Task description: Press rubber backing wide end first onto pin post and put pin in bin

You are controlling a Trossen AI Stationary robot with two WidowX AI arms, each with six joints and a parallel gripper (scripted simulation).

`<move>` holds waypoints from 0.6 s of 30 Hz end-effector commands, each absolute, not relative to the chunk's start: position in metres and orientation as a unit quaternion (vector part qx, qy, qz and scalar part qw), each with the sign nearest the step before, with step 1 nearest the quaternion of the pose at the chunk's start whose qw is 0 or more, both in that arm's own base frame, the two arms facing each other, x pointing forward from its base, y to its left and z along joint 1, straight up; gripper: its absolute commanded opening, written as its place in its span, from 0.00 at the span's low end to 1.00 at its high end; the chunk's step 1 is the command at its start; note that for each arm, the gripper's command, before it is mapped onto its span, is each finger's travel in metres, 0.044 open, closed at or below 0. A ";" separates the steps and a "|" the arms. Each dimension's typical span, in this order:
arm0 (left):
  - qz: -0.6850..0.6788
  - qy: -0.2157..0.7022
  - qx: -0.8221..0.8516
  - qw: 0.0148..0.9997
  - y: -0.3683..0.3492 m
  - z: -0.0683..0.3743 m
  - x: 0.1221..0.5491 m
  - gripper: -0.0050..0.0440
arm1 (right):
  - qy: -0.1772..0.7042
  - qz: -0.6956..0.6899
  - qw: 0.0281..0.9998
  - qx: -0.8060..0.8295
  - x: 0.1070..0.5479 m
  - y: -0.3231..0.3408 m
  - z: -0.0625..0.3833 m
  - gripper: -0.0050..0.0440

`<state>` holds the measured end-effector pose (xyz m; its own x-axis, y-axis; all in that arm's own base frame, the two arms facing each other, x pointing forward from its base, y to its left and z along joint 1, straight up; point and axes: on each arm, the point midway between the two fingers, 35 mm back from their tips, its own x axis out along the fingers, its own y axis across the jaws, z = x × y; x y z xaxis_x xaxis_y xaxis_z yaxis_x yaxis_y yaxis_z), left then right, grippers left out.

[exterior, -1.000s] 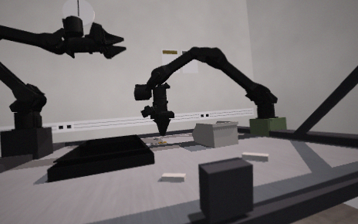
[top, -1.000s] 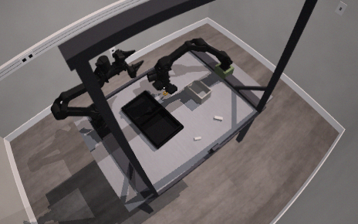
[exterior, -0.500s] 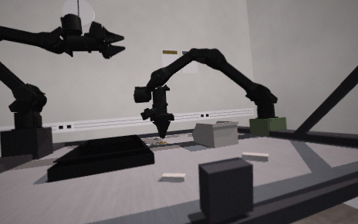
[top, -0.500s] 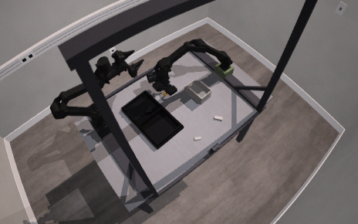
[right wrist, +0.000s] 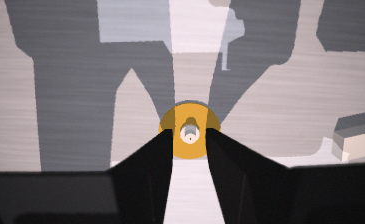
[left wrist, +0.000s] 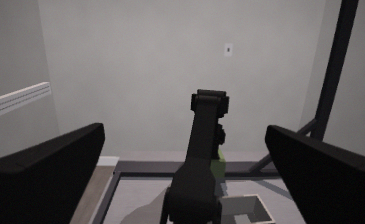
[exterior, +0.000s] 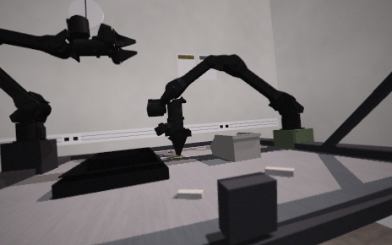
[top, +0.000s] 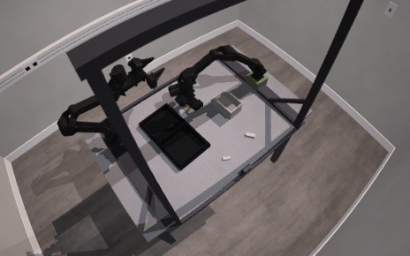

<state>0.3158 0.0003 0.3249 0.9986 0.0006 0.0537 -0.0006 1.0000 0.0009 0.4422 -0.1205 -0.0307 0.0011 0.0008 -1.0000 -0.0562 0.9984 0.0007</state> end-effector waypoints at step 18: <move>0.000 -0.034 0.000 0.999 0.000 0.331 0.314 1.00 | 0.693 0.017 0.720 -0.025 0.449 -0.122 -0.017 0.10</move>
